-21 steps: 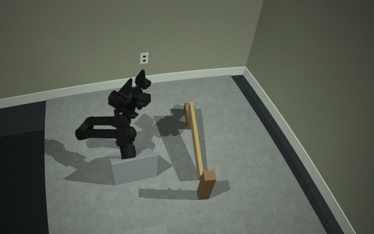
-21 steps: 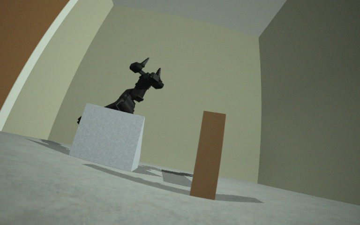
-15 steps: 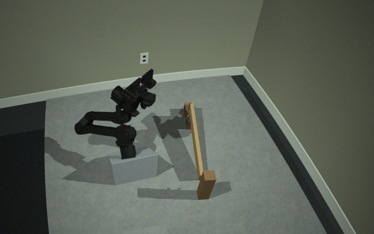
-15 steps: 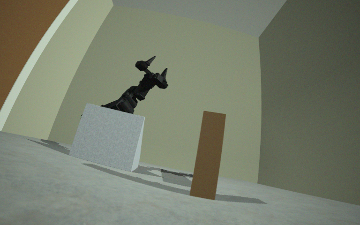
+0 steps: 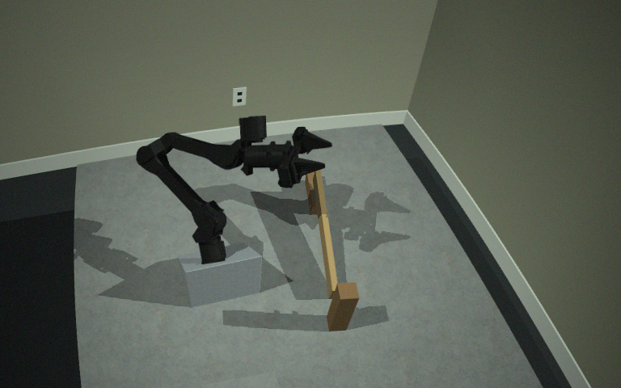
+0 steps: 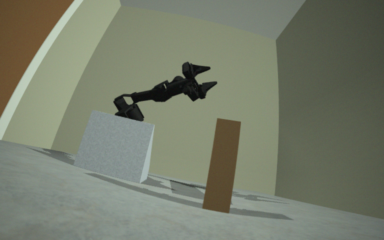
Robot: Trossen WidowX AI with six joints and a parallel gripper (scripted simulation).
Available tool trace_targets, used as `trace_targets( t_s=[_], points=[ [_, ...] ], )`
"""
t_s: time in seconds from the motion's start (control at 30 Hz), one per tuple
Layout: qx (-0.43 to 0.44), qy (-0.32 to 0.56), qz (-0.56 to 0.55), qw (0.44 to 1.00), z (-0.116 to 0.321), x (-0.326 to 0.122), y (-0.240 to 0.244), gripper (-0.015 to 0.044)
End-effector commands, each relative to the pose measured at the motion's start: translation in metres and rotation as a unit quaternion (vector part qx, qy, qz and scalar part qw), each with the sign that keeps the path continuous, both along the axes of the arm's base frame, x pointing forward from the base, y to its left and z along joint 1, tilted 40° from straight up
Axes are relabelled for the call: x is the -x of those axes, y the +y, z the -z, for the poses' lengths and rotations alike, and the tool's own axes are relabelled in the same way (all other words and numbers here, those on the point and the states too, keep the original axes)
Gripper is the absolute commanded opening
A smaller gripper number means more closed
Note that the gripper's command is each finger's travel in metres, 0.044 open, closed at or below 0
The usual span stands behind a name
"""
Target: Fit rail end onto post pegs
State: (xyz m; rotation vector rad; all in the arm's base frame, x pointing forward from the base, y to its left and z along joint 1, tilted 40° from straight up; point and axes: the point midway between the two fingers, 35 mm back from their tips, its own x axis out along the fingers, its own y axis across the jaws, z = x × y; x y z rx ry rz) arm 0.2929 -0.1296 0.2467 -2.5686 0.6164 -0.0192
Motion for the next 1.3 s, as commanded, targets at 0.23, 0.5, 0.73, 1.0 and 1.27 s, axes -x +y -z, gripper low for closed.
trace_targets(
  t_s=[0.23, 0.5, 0.73, 1.0, 1.27],
  points=[
    [-0.300, 0.238, -0.080, 0.920, 0.119, -0.070, 0.040, 0.0440],
    [-0.507, 0.410, -0.048, 0.757, 0.208, -0.075, 0.089, 0.0440],
    [-0.627, 0.517, 0.039, 0.581, 0.266, -0.064, 0.125, 0.0440],
    [-0.670, 0.565, 0.100, 0.472, 0.295, -0.053, 0.143, 0.0440],
    [-0.670, 0.565, 0.100, 0.472, 0.300, -0.052, 0.147, 0.0440]
  ],
)
